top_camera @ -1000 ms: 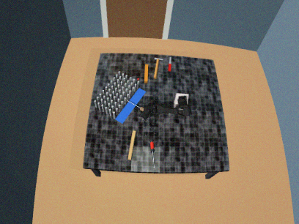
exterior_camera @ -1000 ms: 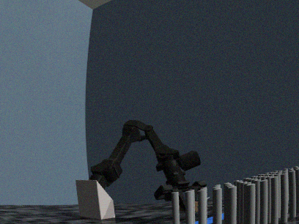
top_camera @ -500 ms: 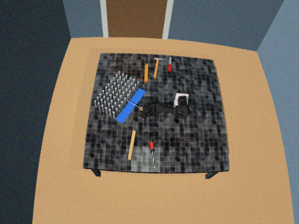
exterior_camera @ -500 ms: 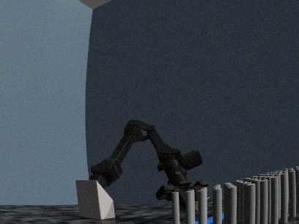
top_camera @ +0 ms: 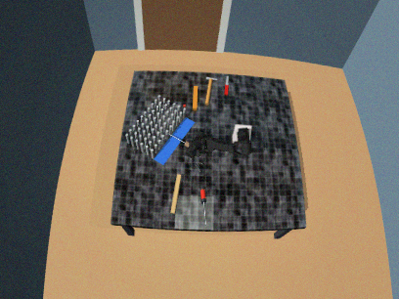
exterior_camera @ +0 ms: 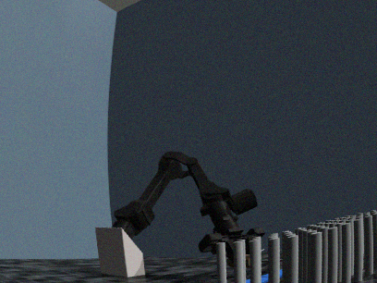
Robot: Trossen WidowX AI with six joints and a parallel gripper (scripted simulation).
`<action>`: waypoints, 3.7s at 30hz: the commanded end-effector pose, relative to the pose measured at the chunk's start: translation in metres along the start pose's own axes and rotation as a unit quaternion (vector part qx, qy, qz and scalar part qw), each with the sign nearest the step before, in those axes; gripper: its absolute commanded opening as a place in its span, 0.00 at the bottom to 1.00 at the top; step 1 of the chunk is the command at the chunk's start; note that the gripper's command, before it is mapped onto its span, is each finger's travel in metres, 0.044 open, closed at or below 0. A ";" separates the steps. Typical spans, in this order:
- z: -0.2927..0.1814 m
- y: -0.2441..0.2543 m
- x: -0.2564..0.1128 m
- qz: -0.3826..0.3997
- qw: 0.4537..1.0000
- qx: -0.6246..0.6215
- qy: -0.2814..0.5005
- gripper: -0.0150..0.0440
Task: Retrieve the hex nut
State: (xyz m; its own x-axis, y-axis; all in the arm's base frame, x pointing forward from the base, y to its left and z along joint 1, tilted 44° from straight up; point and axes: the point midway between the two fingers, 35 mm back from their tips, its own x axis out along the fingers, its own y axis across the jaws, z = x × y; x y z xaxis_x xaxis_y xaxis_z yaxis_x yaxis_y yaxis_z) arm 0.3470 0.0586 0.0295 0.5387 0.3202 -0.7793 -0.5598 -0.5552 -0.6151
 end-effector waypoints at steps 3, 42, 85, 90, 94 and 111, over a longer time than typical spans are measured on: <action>-0.006 -0.003 0.002 -0.004 1.000 -0.002 0.003 0.25; -0.028 -0.004 0.015 -0.004 1.000 -0.003 0.004 0.25; -0.052 -0.004 0.031 -0.004 1.000 -0.003 0.005 0.25; -0.055 -0.004 0.033 -0.004 1.000 -0.003 0.005 0.25; -0.057 -0.004 0.034 -0.004 1.000 -0.003 0.005 0.25; -0.067 -0.003 0.041 -0.004 1.000 -0.004 0.005 0.25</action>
State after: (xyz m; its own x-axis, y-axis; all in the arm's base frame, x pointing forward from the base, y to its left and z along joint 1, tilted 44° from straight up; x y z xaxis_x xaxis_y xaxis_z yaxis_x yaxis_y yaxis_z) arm 0.4078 0.0241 0.0064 0.5429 0.3184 -0.7771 -0.5570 -0.5559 -0.6170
